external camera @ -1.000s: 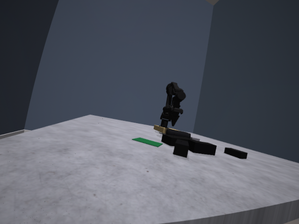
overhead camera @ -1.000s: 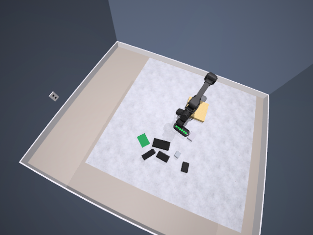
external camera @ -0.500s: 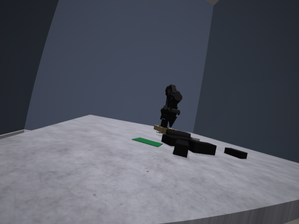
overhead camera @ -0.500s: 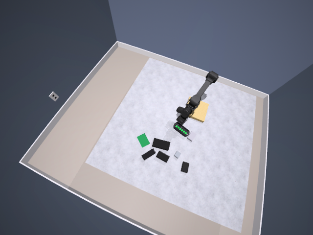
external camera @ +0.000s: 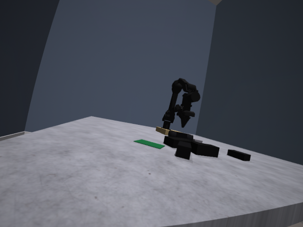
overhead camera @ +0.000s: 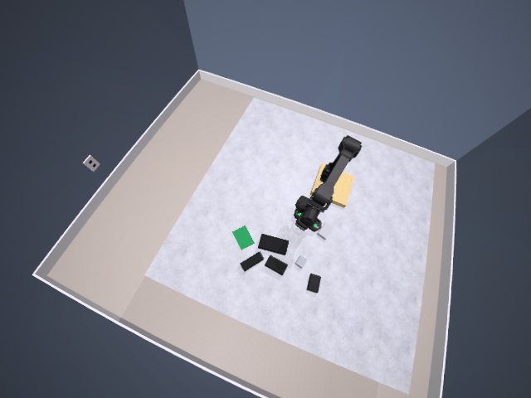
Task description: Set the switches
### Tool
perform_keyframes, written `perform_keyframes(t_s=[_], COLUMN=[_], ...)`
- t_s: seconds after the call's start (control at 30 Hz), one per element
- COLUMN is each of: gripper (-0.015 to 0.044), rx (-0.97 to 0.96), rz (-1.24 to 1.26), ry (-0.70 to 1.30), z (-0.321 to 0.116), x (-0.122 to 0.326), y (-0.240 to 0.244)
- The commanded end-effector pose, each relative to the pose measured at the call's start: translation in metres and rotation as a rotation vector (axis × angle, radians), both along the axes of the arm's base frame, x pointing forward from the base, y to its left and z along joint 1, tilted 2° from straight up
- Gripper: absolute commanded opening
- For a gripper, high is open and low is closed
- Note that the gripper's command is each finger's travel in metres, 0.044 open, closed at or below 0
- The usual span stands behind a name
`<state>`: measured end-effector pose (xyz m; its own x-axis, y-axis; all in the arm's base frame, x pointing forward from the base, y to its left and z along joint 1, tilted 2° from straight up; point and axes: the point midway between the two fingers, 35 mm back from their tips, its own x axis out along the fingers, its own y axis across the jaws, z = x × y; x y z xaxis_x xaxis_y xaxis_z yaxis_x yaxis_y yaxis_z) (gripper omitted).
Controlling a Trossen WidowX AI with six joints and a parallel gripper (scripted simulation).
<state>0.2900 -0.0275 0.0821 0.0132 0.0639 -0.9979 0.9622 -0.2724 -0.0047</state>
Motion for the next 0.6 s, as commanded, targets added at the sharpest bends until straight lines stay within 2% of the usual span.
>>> perform_keyframes(t_s=[0.0, 0.23, 0.57], gripper=[0.0, 0.0, 0.0], rx=[0.028, 0.053, 0.053], rz=[0.001, 0.006, 0.006], ry=[0.098, 0.265, 0.269], z=[-0.004, -0.021, -0.021], x=[0.023, 0.059, 0.061], y=[0.013, 0.038, 0.038])
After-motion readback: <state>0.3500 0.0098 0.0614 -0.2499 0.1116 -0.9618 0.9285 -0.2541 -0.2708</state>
